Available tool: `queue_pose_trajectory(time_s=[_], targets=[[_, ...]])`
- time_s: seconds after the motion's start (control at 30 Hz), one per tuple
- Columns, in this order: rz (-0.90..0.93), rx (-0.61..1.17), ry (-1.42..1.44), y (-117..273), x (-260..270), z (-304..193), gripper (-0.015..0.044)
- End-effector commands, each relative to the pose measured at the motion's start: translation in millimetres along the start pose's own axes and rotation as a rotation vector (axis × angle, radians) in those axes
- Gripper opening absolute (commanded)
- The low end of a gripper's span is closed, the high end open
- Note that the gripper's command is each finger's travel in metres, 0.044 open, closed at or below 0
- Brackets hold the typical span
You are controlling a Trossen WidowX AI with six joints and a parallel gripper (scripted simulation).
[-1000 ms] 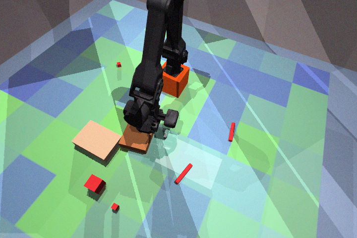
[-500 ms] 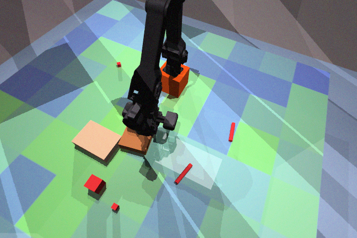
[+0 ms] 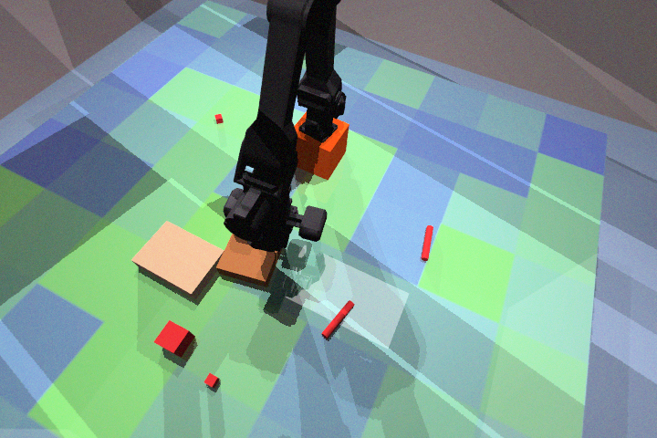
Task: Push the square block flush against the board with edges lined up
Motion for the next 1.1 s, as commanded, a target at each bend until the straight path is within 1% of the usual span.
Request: queue_pose_trajectory(time_s=[0.0, 0.8, 0.87, 1.0, 1.07], targets=[[-0.001, 0.003, 0.0, -0.6, 0.2, -8.4, 0.0], [-0.001, 0.007, 0.0, -2.3, 1.5, -45.4, 0.0], [0.001, 0.006, -0.003, 5.2, 1.2, -39.1, 0.0], [-0.001, 0.005, 0.0, 46.2, 1.6, -39.2, 0.0], [-0.002, 0.006, 0.0, 53.6, 1.8, -40.2, 0.0]])
Point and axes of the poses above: the point midway between the two fingers, 35 mm back from their tips, its own y axis back along the fingers, its own x axis across the jaws, z = x × y, the point moved 10 cm from there along y, back along the fingers, and after that the axes turned 1 degree about y, right-handed, at the moved point
